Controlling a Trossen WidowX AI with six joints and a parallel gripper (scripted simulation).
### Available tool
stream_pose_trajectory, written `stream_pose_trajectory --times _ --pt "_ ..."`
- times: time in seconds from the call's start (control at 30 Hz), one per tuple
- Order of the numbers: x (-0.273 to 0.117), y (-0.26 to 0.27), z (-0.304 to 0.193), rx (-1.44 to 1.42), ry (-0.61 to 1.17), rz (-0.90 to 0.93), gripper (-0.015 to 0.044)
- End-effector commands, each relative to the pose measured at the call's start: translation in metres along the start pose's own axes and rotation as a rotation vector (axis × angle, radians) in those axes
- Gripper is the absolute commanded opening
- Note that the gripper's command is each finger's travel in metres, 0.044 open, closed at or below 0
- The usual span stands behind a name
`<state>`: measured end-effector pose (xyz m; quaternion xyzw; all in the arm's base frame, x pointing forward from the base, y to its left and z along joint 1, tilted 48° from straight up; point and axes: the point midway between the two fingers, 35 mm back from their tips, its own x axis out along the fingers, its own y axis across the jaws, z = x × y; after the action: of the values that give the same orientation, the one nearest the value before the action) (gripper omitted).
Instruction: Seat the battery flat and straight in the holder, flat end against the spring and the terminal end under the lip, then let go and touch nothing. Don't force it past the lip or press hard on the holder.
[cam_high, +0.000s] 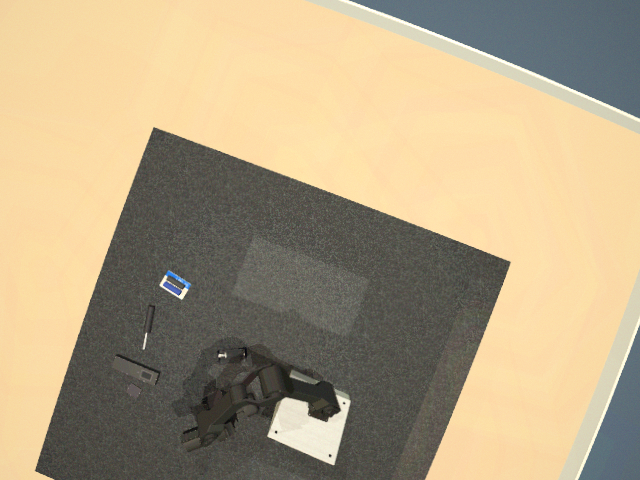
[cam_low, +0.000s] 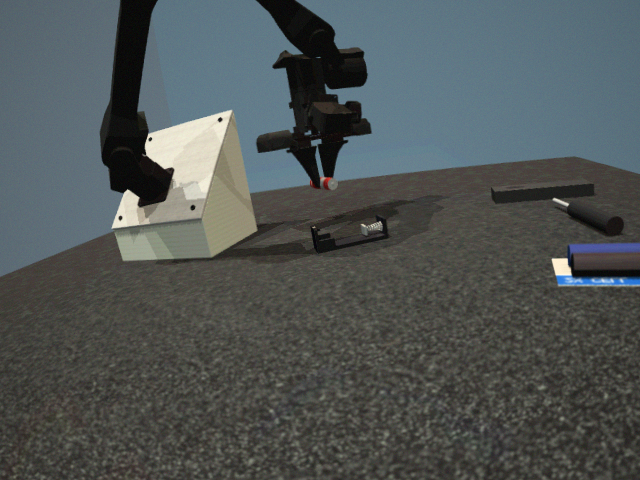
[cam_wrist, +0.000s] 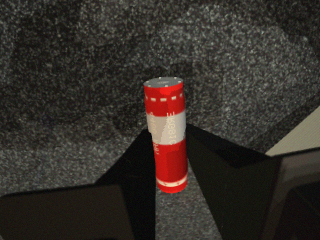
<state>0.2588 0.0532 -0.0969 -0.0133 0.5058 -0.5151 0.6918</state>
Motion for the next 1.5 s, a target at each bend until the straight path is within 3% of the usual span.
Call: stream_pose_trajectory --times 0.0,0.97,1.47 --pt "-0.005 -0.001 0.017 -0.129 -0.003 0.007 0.0059" --pt "-0.021 -0.047 0.138 -1.233 0.008 -0.001 0.0059" --pt "0.000 -0.053 0.141 -1.265 0.129 -0.080 0.0059"
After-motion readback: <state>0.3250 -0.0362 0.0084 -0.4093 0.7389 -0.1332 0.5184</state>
